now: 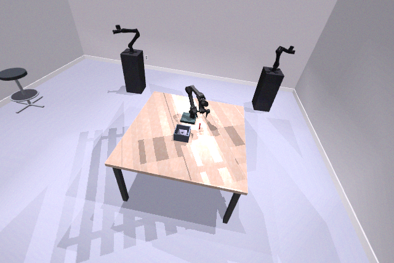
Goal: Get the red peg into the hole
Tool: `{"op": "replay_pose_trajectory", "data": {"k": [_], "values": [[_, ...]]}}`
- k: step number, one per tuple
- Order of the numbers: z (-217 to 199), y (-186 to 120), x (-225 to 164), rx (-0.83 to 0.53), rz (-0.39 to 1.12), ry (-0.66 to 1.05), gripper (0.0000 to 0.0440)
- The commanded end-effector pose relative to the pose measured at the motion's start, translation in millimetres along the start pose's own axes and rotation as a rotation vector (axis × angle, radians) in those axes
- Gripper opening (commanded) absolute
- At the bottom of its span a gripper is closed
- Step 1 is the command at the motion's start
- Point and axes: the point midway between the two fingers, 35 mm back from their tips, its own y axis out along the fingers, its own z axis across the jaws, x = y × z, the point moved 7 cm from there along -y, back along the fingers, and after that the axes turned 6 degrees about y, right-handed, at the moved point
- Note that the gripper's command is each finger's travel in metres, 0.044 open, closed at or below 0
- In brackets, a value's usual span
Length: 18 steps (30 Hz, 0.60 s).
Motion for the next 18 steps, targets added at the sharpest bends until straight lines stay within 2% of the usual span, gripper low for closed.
{"op": "replay_pose_trajectory", "data": {"k": [1,18], "values": [[-4.4,10.5,-2.3,-0.055,0.044,0.142,0.0440],[-14.6,67.1,-9.9,-0.237,0.124,0.679,0.0440]]}}
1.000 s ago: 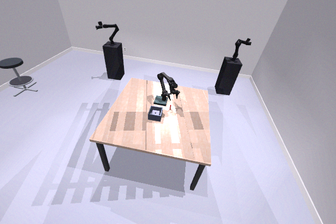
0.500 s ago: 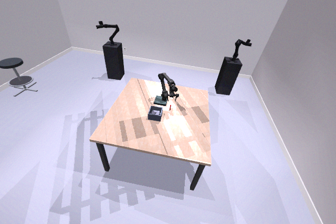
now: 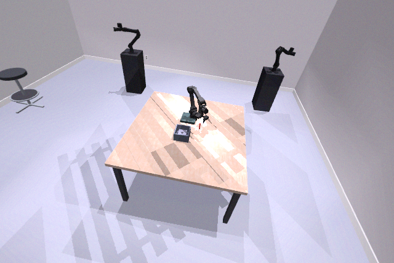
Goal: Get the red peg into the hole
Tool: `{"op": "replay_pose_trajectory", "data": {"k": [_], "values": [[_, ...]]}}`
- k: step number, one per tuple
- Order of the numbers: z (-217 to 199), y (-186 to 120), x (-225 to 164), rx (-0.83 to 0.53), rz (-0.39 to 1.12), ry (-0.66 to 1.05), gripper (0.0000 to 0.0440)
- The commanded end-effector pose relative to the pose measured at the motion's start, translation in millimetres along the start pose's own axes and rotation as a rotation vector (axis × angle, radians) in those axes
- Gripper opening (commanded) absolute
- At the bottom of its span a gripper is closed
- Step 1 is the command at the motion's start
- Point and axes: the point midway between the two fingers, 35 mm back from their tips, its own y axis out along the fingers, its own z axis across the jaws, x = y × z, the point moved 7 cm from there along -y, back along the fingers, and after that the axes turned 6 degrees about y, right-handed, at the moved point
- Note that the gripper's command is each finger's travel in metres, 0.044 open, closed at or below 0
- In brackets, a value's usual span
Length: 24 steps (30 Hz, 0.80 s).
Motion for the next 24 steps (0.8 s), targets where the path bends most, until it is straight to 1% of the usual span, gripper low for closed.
{"op": "replay_pose_trajectory", "data": {"k": [1,12,14,17,24], "values": [[0.4,20.2,0.2,-0.037,0.006,0.130,0.0440],[2.2,66.5,-3.7,-0.018,0.005,0.336,0.0440],[2.3,72.6,-4.5,-0.012,0.007,0.365,0.0430],[1.4,80.1,-5.8,-0.012,0.017,0.406,0.0373],[-1.3,84.7,-6.2,-0.034,0.062,0.467,0.0192]]}}
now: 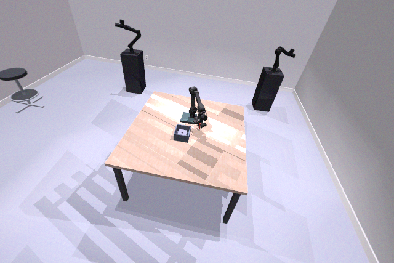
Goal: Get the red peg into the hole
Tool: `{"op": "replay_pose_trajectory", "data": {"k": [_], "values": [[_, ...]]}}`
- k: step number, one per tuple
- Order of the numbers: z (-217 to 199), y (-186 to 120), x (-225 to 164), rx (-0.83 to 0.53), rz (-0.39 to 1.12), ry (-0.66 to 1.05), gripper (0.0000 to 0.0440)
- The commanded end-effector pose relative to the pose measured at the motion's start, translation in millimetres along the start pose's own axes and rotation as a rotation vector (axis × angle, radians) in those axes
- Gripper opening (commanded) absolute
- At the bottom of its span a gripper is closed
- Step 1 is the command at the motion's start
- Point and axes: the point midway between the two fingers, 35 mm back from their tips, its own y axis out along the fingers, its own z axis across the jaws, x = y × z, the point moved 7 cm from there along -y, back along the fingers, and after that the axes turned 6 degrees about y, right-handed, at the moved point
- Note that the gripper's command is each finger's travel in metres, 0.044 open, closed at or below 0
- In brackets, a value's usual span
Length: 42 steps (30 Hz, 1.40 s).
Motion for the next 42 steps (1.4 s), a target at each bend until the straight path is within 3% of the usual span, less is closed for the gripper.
{"op": "replay_pose_trajectory", "data": {"k": [1,7,8,27,42], "values": [[0.1,2.8,0.9,-0.013,0.029,0.037,0.0166],[3.2,1.5,3.8,-0.025,0.070,0.053,0.0008],[3.6,1.4,4.5,-0.028,0.076,0.056,0.0000],[22.5,-56.8,37.5,0.091,-0.116,-0.072,0.0000],[38.3,-101.4,85.3,0.124,-0.231,-0.070,0.0000]]}}
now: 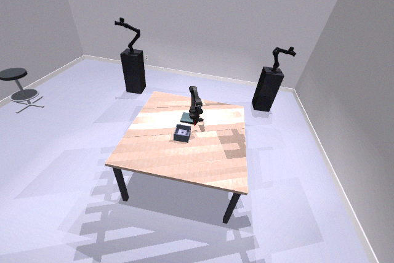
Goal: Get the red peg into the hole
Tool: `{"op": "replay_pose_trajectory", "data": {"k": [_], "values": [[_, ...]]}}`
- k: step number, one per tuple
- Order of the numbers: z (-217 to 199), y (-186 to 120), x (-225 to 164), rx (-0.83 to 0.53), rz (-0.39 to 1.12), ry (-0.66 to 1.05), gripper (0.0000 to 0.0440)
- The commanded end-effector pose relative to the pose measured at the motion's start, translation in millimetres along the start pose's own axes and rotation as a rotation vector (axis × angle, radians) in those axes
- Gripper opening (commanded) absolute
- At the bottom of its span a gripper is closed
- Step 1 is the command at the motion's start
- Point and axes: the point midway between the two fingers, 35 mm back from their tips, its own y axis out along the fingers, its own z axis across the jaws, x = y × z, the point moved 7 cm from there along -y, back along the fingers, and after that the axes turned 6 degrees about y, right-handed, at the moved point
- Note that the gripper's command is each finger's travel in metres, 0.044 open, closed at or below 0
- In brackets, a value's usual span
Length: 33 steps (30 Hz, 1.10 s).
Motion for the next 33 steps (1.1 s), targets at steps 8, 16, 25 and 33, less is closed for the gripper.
{"op": "replay_pose_trajectory", "data": {"k": [8,16,25,33], "values": [[-0.2,2.0,44.6,-0.023,-0.054,0.050,0.0000],[-3.3,12.5,70.2,-0.035,-0.075,0.096,0.0000],[-7.2,28.9,95.9,-0.044,-0.086,0.147,0.0002],[-9.9,43.6,113.9,-0.055,-0.073,0.181,0.0009]]}}
